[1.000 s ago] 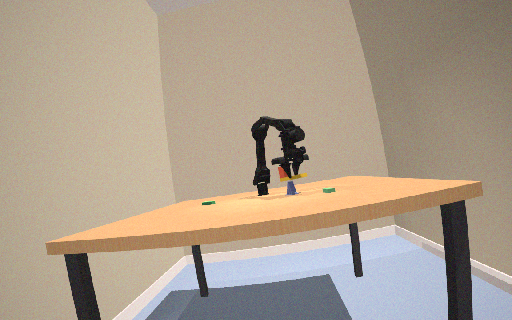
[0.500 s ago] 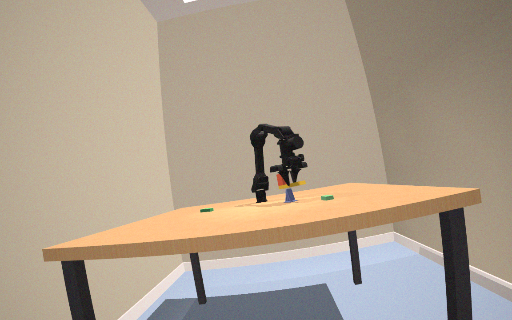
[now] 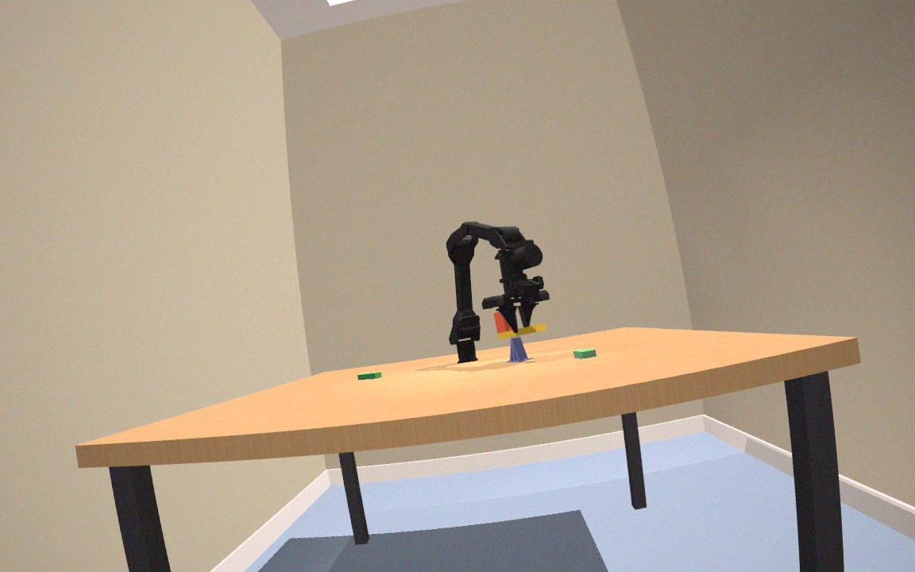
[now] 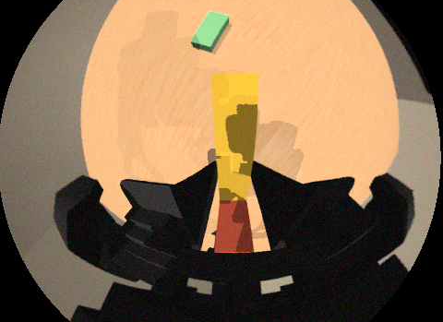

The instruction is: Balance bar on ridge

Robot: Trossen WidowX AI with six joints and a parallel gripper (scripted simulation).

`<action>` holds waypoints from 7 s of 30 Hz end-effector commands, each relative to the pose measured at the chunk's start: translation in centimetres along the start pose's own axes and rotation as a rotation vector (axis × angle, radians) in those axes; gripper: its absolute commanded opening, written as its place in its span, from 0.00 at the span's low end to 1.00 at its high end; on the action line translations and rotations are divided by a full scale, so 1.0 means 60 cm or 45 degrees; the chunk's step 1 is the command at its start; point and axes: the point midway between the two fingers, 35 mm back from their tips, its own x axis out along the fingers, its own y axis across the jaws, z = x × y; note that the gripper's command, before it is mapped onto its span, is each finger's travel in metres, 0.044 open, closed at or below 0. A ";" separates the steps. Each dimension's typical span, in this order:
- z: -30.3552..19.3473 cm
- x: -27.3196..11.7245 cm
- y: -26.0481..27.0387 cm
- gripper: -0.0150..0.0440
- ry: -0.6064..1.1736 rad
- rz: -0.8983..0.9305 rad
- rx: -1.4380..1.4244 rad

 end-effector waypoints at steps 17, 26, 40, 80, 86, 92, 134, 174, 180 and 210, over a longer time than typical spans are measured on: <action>0.000 0.004 0.000 0.25 0.001 0.001 -0.004; 0.000 0.005 0.000 0.25 0.001 0.001 -0.004; 0.000 0.007 0.000 0.25 0.001 0.001 -0.004; 0.000 0.012 0.000 0.25 0.001 0.001 -0.004; 0.001 0.013 0.000 0.25 0.001 0.001 -0.004; 0.001 0.009 0.000 0.25 0.001 0.001 -0.004; 0.002 0.006 0.000 0.52 -0.006 0.000 -0.001; 0.002 0.006 0.000 0.55 -0.006 0.000 -0.001; 0.002 0.006 0.000 0.57 -0.006 0.000 -0.001; 0.008 -0.116 0.000 1.00 -0.011 0.001 -0.001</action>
